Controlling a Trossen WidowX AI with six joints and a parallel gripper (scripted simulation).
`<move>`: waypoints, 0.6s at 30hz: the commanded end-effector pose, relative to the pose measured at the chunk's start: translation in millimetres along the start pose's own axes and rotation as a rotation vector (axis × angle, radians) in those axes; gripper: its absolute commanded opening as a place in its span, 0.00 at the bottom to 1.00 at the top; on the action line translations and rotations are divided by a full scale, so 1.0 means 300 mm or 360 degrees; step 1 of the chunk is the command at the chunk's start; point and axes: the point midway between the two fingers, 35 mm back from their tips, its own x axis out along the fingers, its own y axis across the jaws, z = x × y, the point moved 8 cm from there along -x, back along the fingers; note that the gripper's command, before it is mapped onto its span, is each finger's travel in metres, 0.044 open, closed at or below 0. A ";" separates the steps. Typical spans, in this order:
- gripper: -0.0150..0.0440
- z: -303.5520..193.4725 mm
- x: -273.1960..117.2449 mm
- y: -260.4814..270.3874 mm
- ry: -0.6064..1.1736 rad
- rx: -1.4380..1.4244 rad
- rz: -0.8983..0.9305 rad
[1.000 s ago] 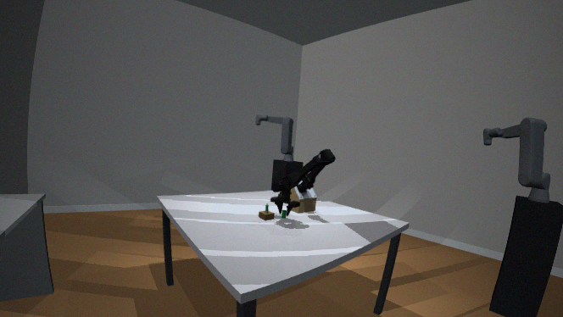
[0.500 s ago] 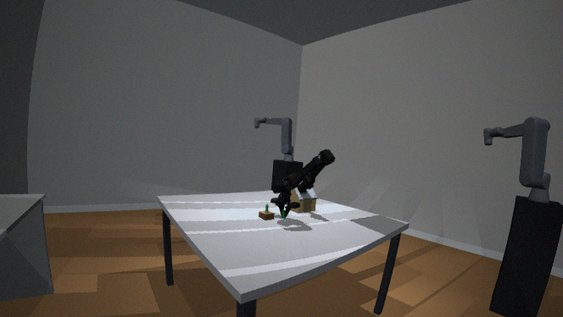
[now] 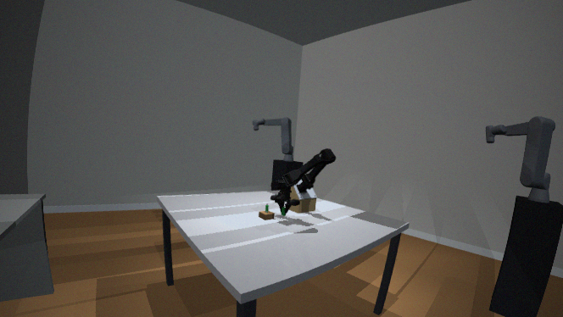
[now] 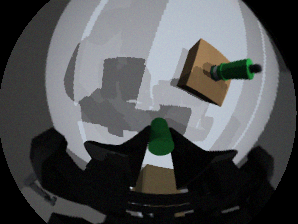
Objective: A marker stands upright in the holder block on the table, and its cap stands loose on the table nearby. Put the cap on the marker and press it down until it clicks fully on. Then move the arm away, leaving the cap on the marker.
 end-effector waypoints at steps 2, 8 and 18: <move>0.25 0.004 -0.033 0.001 -0.0004 -0.0014 0.0002; 0.25 0.003 -0.072 0.001 -0.0004 -0.0014 0.0002; 0.25 -0.002 -0.139 0.005 -0.0007 -0.0013 0.0007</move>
